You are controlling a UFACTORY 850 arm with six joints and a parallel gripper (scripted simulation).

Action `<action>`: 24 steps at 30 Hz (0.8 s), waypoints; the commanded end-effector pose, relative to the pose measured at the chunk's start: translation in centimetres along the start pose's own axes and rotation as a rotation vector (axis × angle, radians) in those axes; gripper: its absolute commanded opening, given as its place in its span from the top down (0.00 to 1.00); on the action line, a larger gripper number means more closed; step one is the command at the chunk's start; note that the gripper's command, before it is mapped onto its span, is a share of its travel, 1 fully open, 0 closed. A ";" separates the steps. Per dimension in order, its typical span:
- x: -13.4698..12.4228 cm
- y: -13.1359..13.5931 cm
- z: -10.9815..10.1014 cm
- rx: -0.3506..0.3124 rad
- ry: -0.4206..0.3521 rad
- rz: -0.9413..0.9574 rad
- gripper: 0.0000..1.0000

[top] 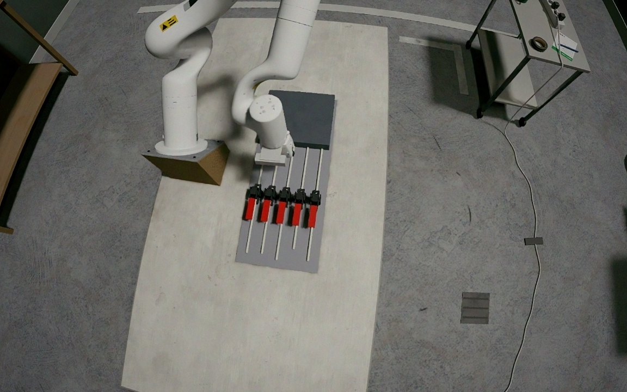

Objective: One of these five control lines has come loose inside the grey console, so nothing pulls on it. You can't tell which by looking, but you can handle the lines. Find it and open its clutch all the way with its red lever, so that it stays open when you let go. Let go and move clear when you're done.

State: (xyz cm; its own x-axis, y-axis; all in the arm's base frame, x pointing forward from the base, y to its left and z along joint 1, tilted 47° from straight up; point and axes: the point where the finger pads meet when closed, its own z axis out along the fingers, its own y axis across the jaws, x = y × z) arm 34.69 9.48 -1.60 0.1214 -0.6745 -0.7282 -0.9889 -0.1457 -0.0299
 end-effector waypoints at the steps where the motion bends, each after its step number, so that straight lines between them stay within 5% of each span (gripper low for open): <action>1: 0.4 -0.5 0.5 0.000 -0.001 -0.001 1.00; 12: 0.4 -0.5 2.7 0.000 -0.001 -0.001 1.00; 24: 0.5 -0.6 7.6 0.000 -0.001 -0.001 1.00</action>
State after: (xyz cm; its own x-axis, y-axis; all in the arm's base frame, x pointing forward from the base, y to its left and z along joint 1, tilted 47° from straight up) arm 34.62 13.32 -5.78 0.1210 -0.6735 -0.7293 -0.9886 -0.1479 -0.0274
